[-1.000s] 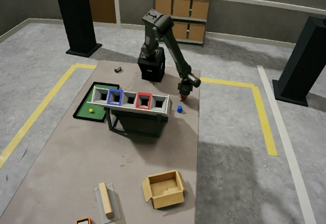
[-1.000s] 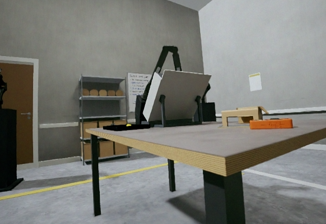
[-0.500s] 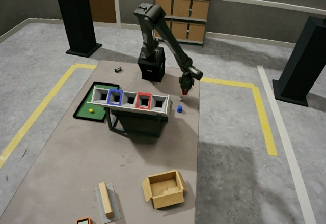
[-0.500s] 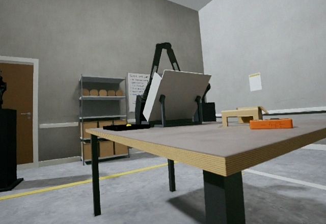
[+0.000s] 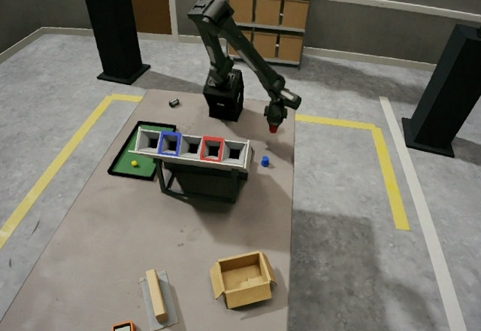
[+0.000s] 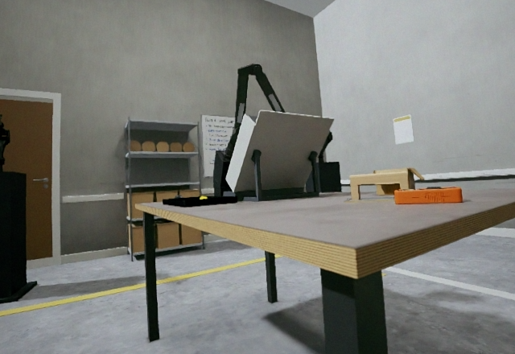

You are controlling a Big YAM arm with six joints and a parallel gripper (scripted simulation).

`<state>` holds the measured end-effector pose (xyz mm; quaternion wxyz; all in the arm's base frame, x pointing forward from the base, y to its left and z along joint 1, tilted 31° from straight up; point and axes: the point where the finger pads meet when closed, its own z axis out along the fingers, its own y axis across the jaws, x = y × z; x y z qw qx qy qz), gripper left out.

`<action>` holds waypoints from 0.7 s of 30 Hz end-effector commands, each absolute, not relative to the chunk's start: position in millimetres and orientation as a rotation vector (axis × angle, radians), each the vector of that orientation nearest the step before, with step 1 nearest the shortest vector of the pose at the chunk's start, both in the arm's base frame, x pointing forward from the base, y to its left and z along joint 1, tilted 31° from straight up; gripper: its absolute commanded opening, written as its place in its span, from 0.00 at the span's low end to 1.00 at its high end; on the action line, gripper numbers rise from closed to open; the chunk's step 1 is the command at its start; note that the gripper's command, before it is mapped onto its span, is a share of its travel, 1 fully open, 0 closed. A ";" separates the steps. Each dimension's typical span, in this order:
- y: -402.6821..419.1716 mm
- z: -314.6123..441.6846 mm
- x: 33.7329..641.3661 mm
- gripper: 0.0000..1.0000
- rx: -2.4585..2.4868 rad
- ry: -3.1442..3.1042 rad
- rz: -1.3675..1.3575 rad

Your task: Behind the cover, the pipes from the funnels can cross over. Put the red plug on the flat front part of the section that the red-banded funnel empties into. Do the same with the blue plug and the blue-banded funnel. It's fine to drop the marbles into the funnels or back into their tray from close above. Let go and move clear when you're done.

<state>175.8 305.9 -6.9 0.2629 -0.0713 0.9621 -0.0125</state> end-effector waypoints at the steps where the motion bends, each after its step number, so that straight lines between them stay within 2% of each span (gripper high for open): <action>1: 310.7 -5.5 177.9 0.00 -0.169 2.602 -0.026; 21: 311.0 -5.5 178.0 0.00 -0.175 2.601 -0.027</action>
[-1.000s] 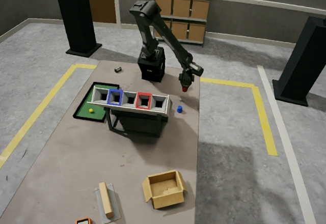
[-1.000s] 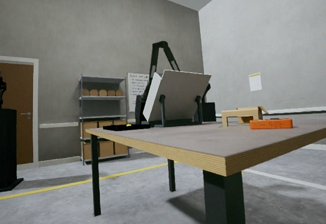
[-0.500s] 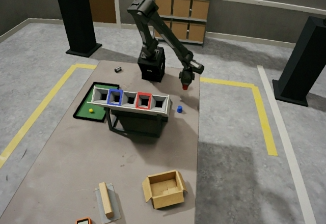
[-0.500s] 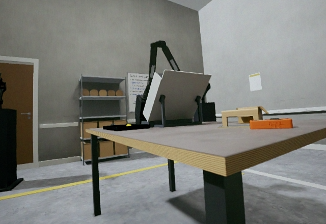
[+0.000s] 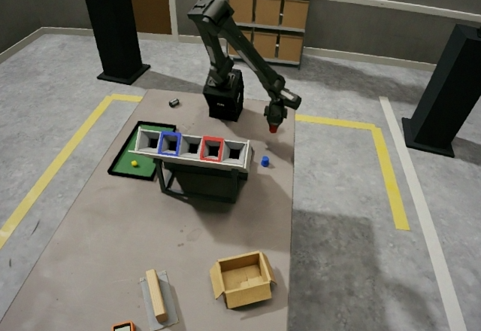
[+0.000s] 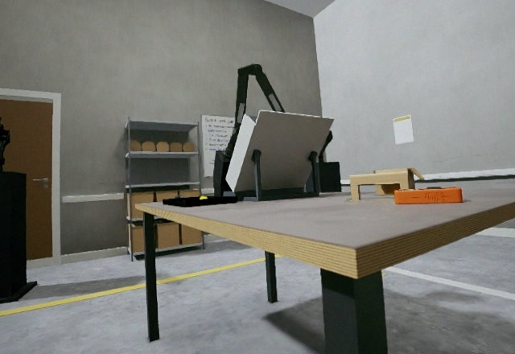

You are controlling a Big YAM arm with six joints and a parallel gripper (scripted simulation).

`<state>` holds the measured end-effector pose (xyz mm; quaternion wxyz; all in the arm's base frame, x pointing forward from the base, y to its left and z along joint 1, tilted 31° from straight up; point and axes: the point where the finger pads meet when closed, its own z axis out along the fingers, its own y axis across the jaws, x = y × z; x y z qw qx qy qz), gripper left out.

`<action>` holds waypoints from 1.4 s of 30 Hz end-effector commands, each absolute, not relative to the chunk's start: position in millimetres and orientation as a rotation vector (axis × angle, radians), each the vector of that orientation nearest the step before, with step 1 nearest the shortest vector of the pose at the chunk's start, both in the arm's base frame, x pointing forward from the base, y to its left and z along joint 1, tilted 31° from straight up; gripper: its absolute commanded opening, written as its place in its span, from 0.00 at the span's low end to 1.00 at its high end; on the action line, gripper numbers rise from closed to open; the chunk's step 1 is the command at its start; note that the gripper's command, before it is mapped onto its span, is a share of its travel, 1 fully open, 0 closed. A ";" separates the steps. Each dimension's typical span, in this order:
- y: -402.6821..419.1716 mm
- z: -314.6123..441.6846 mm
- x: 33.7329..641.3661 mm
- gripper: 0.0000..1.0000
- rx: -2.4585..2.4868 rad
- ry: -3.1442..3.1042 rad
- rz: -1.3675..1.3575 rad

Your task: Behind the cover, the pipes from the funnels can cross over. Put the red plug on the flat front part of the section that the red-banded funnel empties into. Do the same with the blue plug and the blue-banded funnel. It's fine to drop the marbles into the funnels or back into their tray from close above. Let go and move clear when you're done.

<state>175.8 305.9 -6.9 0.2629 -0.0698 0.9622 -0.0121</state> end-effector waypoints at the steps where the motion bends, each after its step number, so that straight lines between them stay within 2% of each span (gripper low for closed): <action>1: 311.0 -5.5 178.0 0.00 -0.175 2.601 -0.027; 5: 311.1 -5.6 179.1 0.00 -0.175 2.601 -0.027; 17: 322.3 -8.8 232.5 0.00 -0.176 2.595 -0.010; 24: 319.3 -10.8 221.8 0.00 -0.216 2.598 -0.023; 34: 295.4 -5.3 231.3 0.00 -0.175 2.593 -0.008; 42: 239.9 -3.0 237.5 0.00 -0.177 2.591 -0.010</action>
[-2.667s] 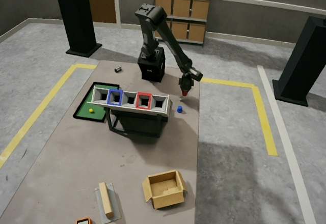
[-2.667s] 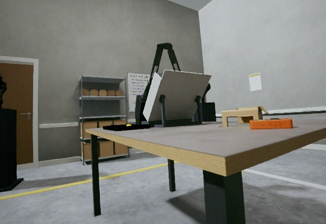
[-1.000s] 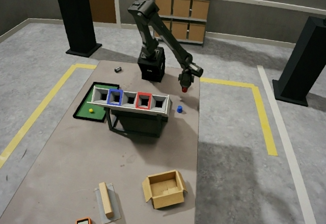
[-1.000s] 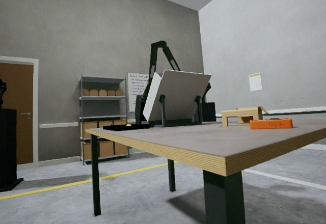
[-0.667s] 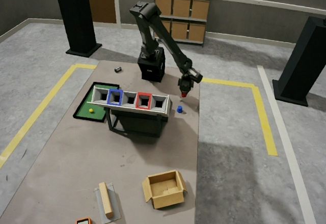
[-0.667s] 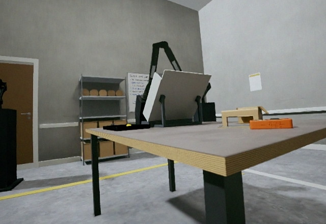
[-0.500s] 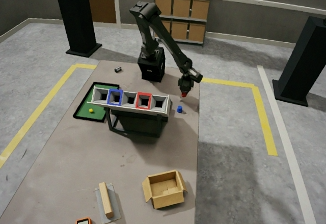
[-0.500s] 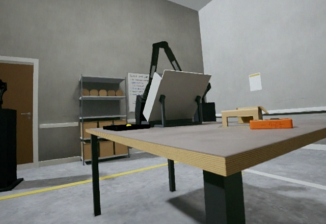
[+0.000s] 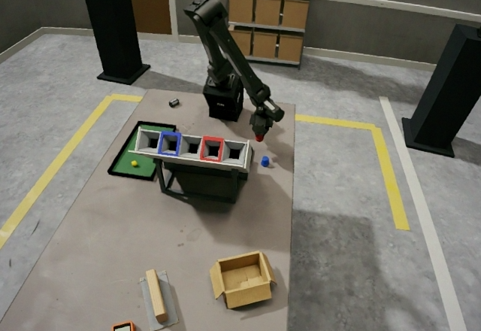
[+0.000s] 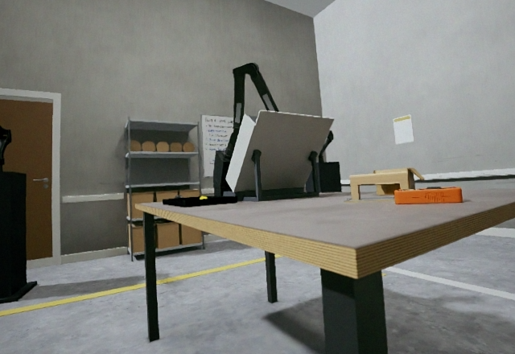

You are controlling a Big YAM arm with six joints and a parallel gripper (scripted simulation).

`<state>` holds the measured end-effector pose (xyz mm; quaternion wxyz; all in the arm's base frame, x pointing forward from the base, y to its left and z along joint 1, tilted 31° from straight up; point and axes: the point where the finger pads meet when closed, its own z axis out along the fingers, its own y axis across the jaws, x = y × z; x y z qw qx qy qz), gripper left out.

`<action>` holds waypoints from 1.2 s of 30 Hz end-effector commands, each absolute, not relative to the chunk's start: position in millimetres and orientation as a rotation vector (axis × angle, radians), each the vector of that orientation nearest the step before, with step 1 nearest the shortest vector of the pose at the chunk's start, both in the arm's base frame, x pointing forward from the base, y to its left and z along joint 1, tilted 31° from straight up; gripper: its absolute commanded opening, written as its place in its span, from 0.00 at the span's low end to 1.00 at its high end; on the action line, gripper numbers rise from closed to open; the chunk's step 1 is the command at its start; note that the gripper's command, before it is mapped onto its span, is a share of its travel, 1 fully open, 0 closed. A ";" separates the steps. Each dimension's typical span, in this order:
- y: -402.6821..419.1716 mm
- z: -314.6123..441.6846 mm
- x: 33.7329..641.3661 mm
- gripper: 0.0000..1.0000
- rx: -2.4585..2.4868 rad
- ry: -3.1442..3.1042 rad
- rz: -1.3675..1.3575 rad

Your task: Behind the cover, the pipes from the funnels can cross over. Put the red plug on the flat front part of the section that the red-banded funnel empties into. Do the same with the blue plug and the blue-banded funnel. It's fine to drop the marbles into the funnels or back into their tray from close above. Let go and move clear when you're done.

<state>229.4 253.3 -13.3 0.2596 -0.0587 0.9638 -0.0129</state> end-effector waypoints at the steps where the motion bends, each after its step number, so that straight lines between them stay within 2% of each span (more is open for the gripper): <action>1: 232.0 -2.6 238.5 0.00 -0.177 2.591 -0.010; 14: 184.1 -0.5 244.0 0.00 -0.179 2.589 -0.013; 36: 189.8 2.2 244.0 0.00 -0.194 2.587 -0.008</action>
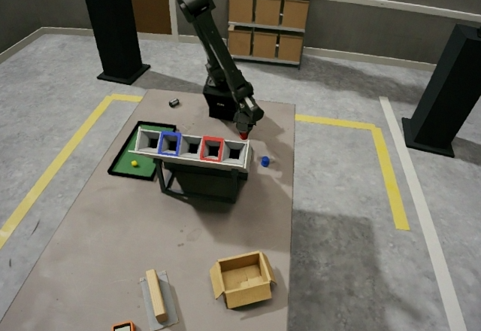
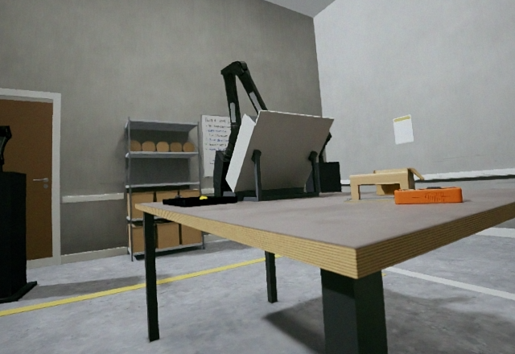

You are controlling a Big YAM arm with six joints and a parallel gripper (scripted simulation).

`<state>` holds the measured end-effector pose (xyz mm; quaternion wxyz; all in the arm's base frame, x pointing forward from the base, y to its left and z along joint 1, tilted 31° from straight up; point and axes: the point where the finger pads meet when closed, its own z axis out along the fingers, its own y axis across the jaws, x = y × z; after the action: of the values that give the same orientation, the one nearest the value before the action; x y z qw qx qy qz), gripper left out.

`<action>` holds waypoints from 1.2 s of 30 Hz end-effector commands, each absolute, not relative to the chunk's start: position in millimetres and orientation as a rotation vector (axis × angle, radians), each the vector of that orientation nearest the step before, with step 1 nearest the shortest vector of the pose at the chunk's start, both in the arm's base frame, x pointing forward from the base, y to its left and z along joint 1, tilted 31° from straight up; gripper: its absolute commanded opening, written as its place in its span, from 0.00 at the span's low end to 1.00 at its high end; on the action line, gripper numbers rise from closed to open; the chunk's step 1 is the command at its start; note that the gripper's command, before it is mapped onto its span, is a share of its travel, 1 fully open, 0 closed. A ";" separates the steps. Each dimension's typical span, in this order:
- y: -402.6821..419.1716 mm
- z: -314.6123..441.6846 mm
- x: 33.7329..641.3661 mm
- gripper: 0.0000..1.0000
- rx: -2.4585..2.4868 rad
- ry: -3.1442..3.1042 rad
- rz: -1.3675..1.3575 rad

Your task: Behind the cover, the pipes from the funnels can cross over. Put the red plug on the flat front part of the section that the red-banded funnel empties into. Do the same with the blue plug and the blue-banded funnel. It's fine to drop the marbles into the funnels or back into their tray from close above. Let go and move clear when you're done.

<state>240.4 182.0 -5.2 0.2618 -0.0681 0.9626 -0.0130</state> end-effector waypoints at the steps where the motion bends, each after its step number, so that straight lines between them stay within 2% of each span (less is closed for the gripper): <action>1: 189.8 2.2 244.0 0.00 -0.194 2.587 -0.008; 36: 183.7 -26.1 257.8 0.00 -0.184 2.601 -0.031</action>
<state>252.0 183.3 -22.6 0.2621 -0.0667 0.9627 -0.0108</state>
